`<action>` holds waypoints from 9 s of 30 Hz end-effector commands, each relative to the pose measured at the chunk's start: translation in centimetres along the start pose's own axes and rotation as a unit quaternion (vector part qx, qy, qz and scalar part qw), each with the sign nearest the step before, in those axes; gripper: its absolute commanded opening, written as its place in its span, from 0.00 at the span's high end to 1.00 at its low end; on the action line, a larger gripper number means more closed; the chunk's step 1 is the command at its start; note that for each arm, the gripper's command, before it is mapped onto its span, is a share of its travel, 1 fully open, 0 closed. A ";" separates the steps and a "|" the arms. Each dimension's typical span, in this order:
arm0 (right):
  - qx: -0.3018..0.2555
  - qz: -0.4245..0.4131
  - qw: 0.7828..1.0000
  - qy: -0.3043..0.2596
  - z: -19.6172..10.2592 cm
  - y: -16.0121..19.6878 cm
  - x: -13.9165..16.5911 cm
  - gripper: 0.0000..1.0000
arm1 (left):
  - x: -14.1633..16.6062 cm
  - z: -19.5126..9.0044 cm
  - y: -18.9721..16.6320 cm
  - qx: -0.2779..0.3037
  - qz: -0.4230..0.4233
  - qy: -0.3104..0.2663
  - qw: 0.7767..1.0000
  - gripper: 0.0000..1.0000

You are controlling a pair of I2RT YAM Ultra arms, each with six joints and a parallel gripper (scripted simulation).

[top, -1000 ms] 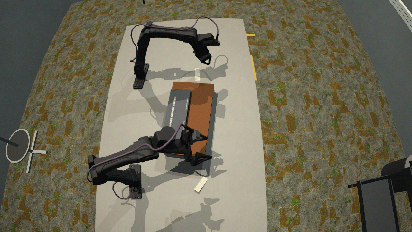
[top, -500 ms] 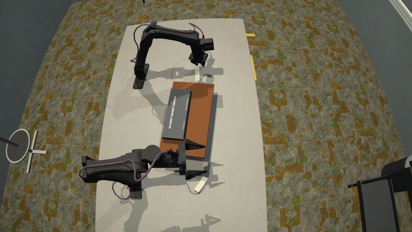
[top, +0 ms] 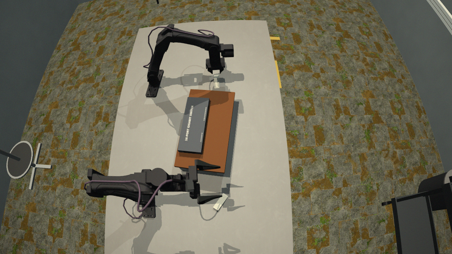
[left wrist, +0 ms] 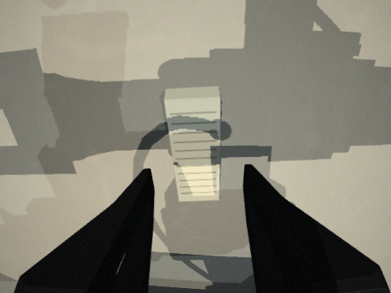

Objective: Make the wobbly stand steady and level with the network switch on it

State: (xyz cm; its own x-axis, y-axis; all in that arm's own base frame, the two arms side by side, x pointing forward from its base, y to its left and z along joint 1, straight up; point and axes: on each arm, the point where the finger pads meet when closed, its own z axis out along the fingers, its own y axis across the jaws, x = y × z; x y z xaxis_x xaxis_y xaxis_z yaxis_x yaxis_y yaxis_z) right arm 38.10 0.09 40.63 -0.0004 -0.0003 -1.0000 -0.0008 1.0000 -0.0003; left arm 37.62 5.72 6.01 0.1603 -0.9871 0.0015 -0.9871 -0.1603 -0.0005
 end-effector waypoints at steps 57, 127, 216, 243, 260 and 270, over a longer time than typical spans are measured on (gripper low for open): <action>-0.002 0.002 1.000 -0.021 -1.1 0.0 -1.9 0.00 | -0.8 3.9 -0.8 0.019 -0.006 -0.010 1.000 1.00; -0.002 0.002 1.000 -0.021 -1.1 0.0 -1.9 0.00 | 3.0 1.5 4.3 0.044 0.069 -0.008 0.997 1.00; -0.002 0.002 1.000 -0.021 -1.1 0.0 -1.9 0.00 | 4.1 -3.3 9.7 0.003 0.098 -0.006 0.995 0.58; -0.002 0.002 1.000 -0.021 -1.1 0.0 -1.9 1.00 | 5.2 -9.9 0.9 0.287 0.349 -0.062 0.890 0.58; -0.030 -0.006 0.979 0.201 3.6 3.0 5.4 1.00 | 5.6 -23.8 -2.1 0.465 0.512 -0.257 0.675 0.58; -0.076 -0.031 0.914 0.396 4.2 6.8 15.2 1.00 | 5.5 -31.2 -0.9 0.515 0.542 -0.387 0.539 0.58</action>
State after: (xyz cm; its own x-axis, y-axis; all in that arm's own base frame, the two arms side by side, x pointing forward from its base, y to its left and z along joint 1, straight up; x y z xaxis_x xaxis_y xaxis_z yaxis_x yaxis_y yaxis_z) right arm 43.37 6.34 27.72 -0.6100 -0.0880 -0.7875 -0.1449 0.9894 0.0017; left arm 39.19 0.62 35.45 -0.2523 -0.2589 -0.9324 -0.1008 0.9653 -0.2408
